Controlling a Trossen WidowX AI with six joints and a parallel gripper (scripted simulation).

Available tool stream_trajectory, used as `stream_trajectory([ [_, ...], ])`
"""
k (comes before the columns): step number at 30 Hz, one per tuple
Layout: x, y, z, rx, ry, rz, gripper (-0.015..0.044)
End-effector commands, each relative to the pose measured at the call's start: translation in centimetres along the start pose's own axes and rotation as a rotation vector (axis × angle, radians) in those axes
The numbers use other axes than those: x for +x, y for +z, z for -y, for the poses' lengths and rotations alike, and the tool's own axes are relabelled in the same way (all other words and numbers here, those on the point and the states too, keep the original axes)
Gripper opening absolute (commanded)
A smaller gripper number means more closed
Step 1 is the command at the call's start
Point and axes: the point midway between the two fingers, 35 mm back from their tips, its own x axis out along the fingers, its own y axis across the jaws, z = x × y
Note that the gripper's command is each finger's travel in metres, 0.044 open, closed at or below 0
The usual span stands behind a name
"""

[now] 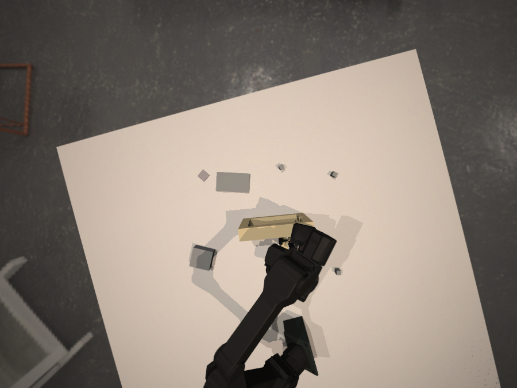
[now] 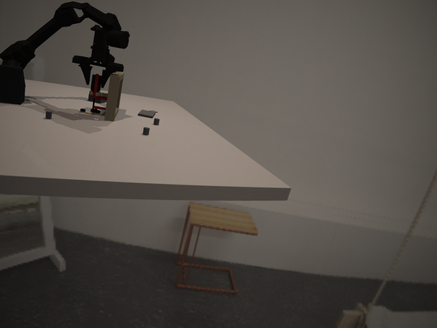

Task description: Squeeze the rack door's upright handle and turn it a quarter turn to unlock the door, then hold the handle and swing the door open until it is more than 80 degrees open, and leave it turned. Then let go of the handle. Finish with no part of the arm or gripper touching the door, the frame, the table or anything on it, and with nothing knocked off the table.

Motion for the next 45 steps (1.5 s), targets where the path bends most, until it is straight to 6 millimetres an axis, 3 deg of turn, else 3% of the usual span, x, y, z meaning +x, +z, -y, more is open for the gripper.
stream_trajectory([
  [1, 0.30, 0.45, 0.10, -0.231, 0.001, 0.006, 0.0288],
  [8, 0.31, 0.45, 0.09, -0.503, 0.001, 0.006, 0.0288],
  [18, 0.31, 0.45, 0.09, -0.503, 0.001, 0.006, 0.0288],
  [45, 0.31, 0.45, 0.09, -0.503, 0.001, 0.006, 0.0108],
])
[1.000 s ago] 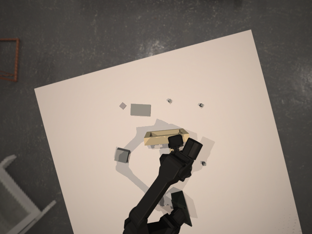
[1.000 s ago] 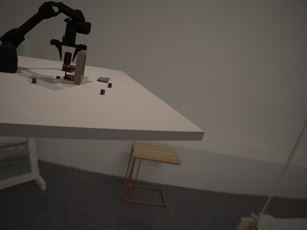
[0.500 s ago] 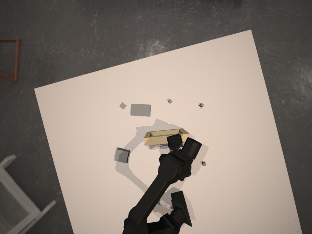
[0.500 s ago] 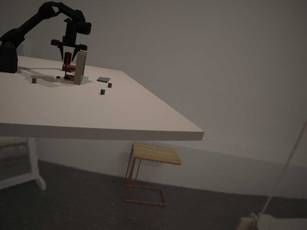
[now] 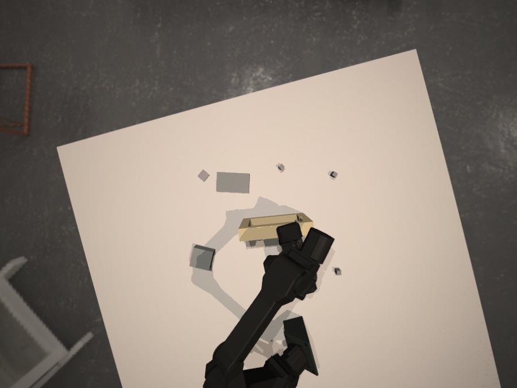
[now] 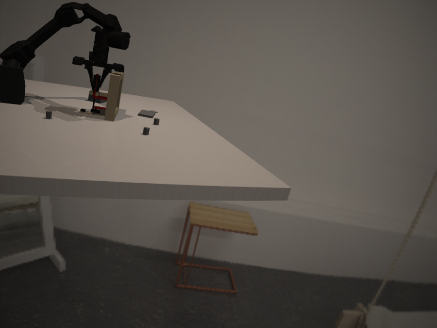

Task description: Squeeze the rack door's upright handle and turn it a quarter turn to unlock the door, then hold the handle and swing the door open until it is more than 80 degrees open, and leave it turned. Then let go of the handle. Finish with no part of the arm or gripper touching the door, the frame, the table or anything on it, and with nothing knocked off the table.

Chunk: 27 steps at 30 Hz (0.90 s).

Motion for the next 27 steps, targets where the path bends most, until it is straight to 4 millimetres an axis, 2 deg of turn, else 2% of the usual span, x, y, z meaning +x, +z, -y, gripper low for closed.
stream_trajectory([
  [1, 0.01, 0.03, 0.00, -0.003, 0.000, 0.002, 0.0101],
  [14, 0.01, 0.03, 0.00, -0.003, 0.000, 0.002, 0.0016],
  [18, 0.01, 0.06, -0.04, 0.010, 0.000, 0.002, 0.0016],
  [27, 0.00, 0.46, -0.61, 0.198, 0.000, 0.002, 0.0016],
])
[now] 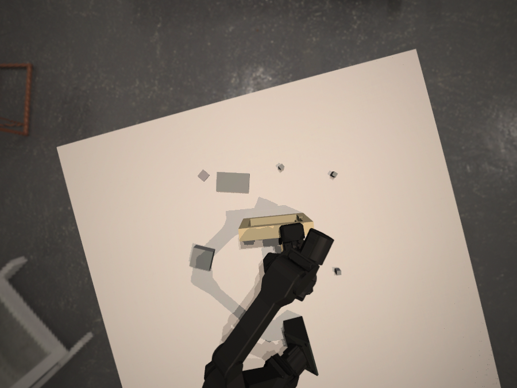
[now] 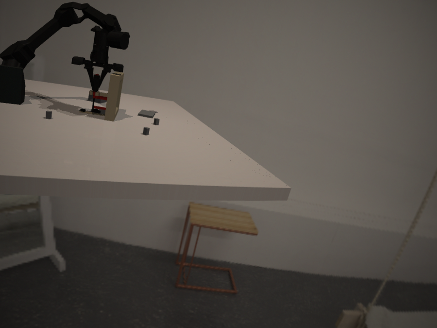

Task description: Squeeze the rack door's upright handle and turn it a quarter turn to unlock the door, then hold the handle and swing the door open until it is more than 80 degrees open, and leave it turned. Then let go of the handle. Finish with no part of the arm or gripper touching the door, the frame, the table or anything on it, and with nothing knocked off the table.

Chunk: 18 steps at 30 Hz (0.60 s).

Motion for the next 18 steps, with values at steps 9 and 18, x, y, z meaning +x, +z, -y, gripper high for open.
stream_trajectory([
  [9, 0.0, 0.8, -1.3, 0.269, 0.005, 0.004, 0.0016],
  [18, 0.0, 1.7, -2.6, 0.457, 0.007, 0.004, 0.0016],
])
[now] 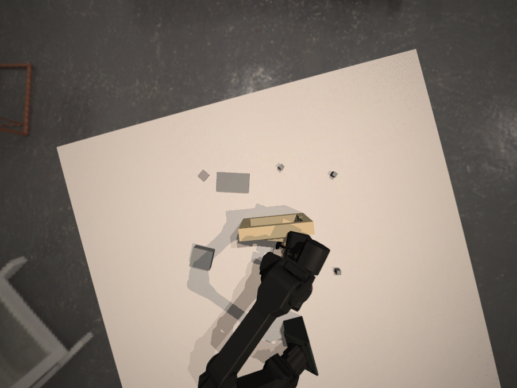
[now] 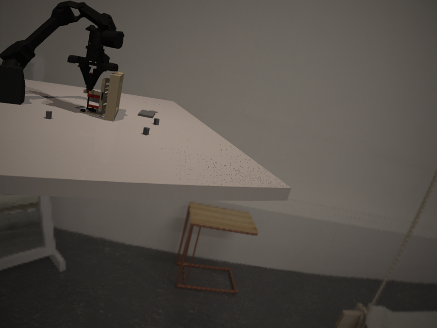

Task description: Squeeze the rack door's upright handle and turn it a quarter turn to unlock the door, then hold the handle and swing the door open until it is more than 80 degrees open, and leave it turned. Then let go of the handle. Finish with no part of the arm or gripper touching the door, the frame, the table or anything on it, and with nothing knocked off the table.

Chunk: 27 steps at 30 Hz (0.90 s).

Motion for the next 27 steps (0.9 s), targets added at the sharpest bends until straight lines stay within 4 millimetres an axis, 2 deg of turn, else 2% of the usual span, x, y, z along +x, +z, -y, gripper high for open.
stream_trajectory([
  [1, 0.0, 0.3, -0.7, 0.103, -0.004, 0.003, 0.0016],
  [27, 0.0, 3.4, -5.9, 0.586, 0.000, 0.005, 0.0016],
])
